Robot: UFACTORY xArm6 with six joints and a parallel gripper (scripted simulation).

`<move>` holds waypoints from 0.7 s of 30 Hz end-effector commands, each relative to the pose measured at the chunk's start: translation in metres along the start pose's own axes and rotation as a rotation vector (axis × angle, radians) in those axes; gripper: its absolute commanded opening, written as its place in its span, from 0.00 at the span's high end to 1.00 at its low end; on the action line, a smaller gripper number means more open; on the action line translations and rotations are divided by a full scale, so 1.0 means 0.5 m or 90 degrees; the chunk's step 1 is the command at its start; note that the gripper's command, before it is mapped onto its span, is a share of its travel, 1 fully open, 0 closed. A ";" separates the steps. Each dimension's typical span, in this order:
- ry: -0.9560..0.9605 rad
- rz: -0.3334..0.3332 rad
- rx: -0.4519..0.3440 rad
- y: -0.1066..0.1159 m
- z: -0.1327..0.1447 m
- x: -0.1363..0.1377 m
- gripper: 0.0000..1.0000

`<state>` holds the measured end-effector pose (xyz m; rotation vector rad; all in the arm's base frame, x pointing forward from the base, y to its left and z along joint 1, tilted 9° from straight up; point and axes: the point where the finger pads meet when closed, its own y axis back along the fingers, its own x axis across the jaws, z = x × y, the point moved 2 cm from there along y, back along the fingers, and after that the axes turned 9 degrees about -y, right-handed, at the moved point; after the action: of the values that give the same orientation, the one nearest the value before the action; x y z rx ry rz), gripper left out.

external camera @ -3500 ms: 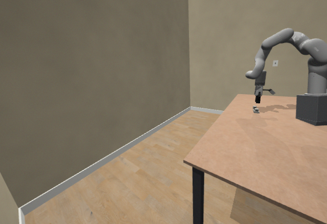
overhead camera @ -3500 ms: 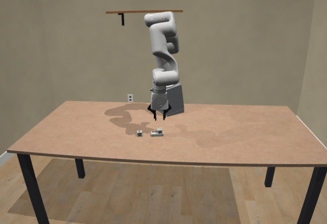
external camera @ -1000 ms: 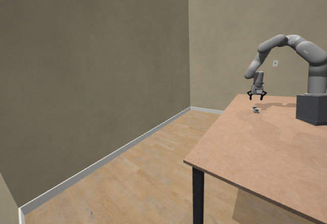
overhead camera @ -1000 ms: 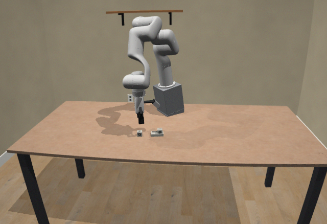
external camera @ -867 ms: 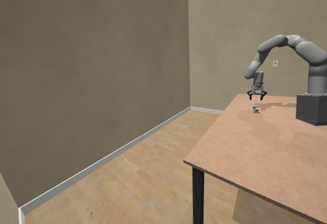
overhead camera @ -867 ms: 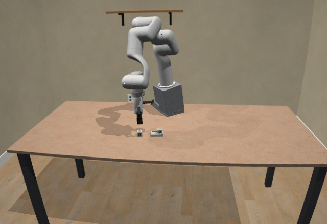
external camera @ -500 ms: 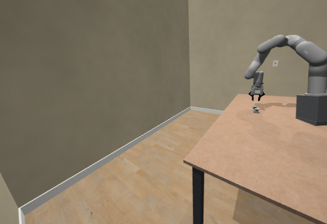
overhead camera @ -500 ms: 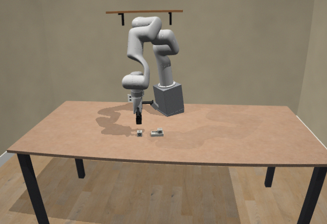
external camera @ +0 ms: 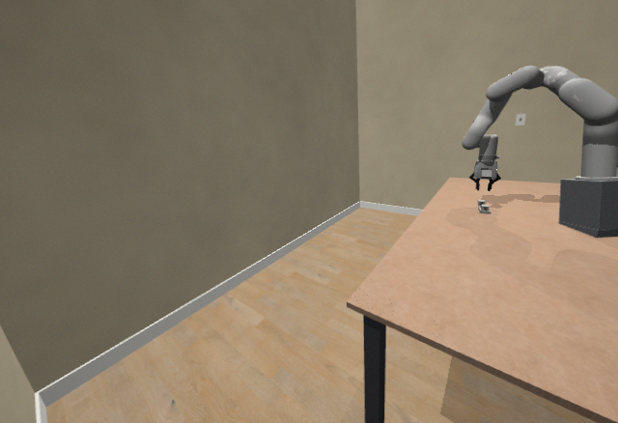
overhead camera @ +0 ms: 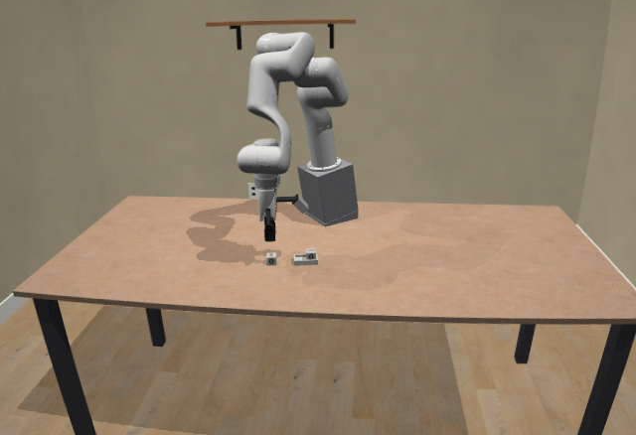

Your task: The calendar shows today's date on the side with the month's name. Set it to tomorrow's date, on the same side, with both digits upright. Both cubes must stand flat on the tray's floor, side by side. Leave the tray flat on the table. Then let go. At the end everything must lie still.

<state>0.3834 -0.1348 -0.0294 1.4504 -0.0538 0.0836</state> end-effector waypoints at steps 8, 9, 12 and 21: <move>0.000 0.002 0.000 0.002 0.001 0.002 0.53; 0.000 0.002 0.000 0.002 0.001 0.002 0.53; 0.000 0.002 -0.001 0.002 0.001 0.002 0.53; 0.000 0.002 -0.001 -0.003 0.001 0.002 0.53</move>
<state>0.3835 -0.1349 -0.0309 1.4502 -0.0537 0.0834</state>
